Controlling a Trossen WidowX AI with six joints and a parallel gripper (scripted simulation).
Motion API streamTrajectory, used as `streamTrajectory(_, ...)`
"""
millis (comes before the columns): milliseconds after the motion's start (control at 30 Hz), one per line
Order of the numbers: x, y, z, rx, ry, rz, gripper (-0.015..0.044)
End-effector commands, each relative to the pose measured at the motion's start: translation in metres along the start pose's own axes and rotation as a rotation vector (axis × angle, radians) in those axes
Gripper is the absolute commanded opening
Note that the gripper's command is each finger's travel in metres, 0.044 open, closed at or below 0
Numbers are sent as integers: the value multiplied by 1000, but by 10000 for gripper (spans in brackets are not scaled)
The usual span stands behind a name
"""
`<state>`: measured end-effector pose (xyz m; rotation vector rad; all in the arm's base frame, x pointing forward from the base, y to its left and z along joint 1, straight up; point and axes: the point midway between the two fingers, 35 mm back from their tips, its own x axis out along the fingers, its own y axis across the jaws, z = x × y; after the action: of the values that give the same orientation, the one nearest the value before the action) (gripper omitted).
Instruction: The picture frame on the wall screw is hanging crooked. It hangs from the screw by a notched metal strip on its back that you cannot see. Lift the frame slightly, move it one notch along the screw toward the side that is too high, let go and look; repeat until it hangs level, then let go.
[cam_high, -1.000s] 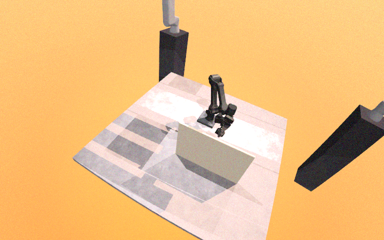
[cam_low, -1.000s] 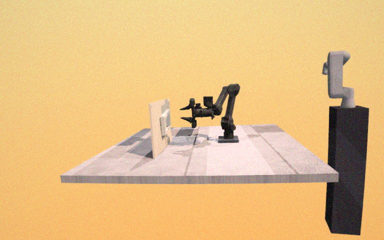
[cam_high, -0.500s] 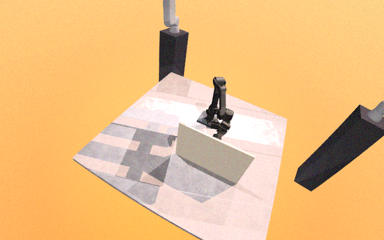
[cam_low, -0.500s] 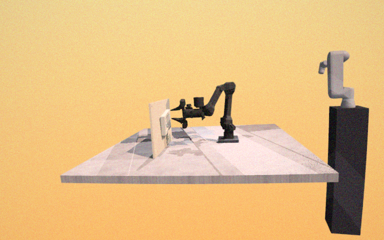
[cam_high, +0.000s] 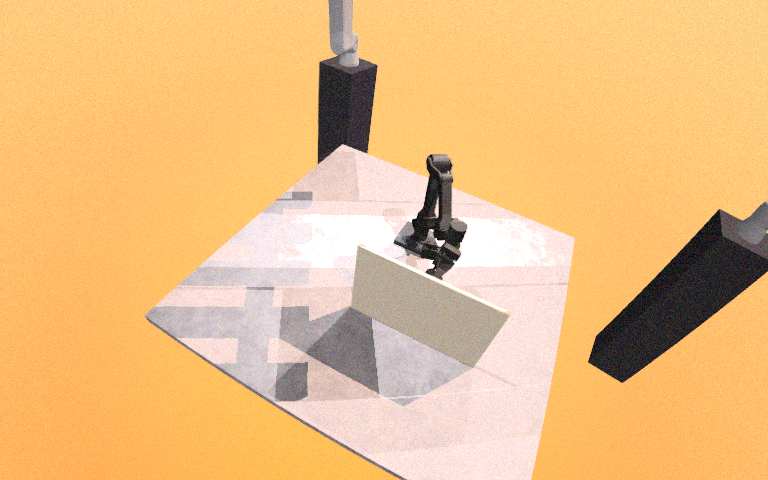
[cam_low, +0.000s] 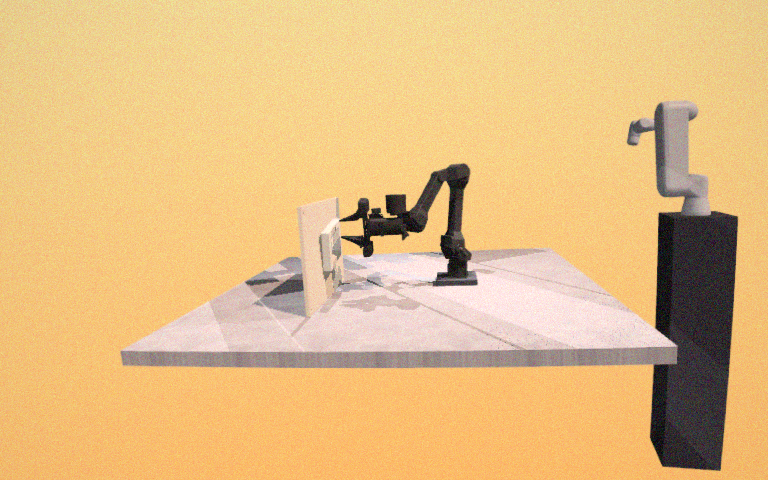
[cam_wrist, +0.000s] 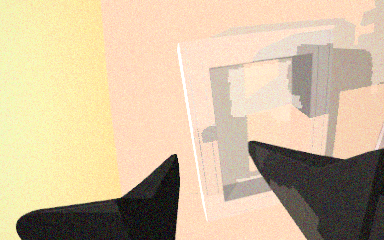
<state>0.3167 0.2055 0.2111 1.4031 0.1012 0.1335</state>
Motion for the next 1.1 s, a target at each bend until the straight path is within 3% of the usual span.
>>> streamTrajectory(0, 6, 3, -1, 5, 4, 8, 260)
streamTrajectory(600, 35, 4, -1, 5, 3, 11, 260)
streamTrajectory(1067, 36, 4, 0, 5, 3, 11, 260)
